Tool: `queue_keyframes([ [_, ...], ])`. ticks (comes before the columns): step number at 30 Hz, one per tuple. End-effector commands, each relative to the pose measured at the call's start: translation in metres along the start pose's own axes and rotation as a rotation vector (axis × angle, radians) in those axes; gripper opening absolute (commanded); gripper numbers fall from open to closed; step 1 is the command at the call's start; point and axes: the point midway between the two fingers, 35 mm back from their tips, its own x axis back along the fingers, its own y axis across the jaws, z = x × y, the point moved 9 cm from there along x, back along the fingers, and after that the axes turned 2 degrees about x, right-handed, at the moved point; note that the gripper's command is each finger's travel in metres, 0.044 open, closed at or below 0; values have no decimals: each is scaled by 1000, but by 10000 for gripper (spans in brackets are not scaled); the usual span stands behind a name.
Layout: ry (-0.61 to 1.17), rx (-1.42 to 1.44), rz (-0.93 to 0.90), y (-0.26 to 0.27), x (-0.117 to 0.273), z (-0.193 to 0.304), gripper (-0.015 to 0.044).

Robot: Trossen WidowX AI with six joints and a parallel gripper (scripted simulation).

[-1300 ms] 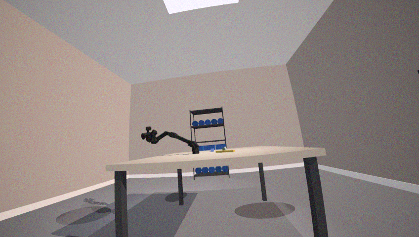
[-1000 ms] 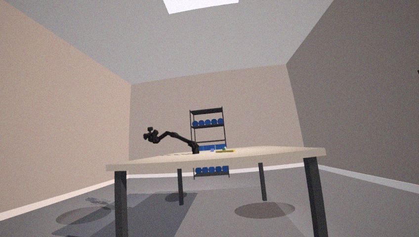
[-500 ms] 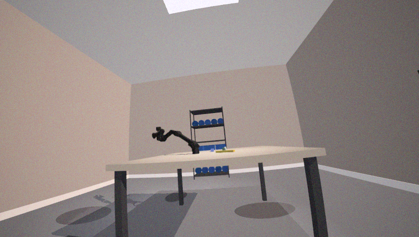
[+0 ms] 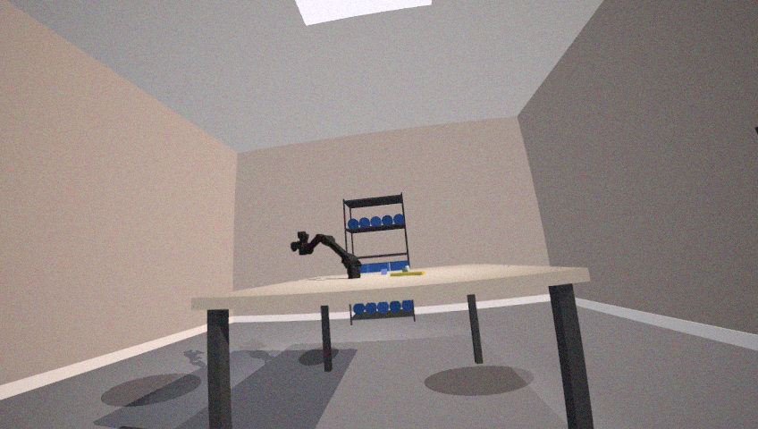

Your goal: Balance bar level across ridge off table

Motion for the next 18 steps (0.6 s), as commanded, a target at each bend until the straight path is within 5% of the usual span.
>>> queue_keyframes([
  [1,29,-3,-29,5,-12,27,315],
  [18,213,-14,-158,28,-52,165,315],
])
